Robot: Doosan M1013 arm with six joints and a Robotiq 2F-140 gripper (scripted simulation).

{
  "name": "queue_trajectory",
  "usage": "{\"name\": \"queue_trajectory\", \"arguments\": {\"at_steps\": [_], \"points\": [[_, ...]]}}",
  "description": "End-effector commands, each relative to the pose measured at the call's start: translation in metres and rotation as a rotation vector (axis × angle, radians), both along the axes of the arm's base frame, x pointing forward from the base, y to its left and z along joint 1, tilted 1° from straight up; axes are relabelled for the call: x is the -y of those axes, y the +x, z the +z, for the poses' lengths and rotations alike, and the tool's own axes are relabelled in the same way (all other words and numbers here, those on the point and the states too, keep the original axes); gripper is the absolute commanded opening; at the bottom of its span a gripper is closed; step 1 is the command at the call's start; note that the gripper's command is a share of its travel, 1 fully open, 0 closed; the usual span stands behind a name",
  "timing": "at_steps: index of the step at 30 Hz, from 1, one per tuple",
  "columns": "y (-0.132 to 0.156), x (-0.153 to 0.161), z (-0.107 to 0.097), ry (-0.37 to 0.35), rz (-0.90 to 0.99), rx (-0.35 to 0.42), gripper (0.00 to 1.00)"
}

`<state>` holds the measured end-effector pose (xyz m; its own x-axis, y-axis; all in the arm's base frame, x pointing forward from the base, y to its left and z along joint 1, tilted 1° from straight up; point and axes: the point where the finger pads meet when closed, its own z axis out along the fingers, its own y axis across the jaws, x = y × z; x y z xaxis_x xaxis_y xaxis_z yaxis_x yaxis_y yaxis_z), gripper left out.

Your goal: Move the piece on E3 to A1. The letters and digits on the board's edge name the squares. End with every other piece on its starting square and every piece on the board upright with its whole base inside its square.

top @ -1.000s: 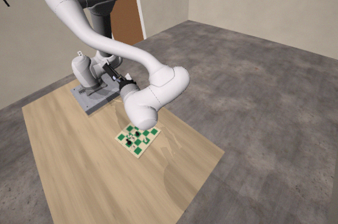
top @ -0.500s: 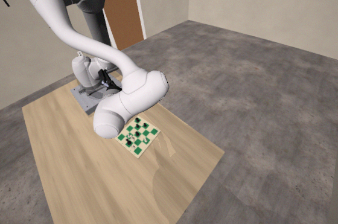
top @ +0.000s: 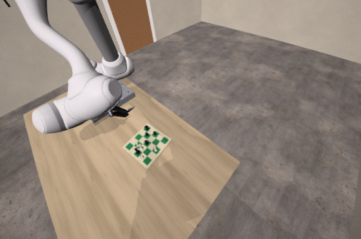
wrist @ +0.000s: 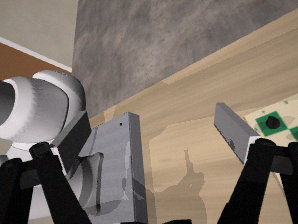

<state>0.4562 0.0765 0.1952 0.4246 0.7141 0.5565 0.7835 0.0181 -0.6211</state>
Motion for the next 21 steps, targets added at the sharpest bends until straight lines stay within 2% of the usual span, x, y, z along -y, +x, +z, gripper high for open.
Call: {"name": "queue_trajectory", "arguments": {"at_steps": [1, 3, 4, 5, 6, 8, 9, 11, 12, 14, 15, 20, 21], "points": [[-0.002, 0.01, -0.028, -0.034, -0.167, 0.146, 1.0], [-0.002, 0.01, -0.028, -0.034, -0.167, 0.146, 1.0], [-0.002, 0.017, -0.043, -0.058, -0.257, 0.219, 1.0], [-0.002, 0.017, -0.043, -0.058, -0.257, 0.219, 1.0], [-0.002, 0.024, -0.059, -0.083, -0.347, 0.293, 1.0], [-0.002, 0.024, -0.059, -0.083, -0.347, 0.293, 1.0], [-0.002, 0.031, -0.075, -0.109, -0.44, 0.368, 1.0], [-0.002, 0.031, -0.075, -0.109, -0.44, 0.368, 1.0], [-0.003, 0.039, -0.092, -0.136, -0.535, 0.445, 1.0], [-0.003, 0.039, -0.092, -0.136, -0.535, 0.445, 1.0], [-0.003, 0.045, -0.106, -0.157, -0.618, 0.513, 1.0], [-0.003, 0.045, -0.106, -0.157, -0.618, 0.513, 1.0], [-0.002, 0.049, -0.116, -0.168, -0.681, 0.567, 1.0]]}}
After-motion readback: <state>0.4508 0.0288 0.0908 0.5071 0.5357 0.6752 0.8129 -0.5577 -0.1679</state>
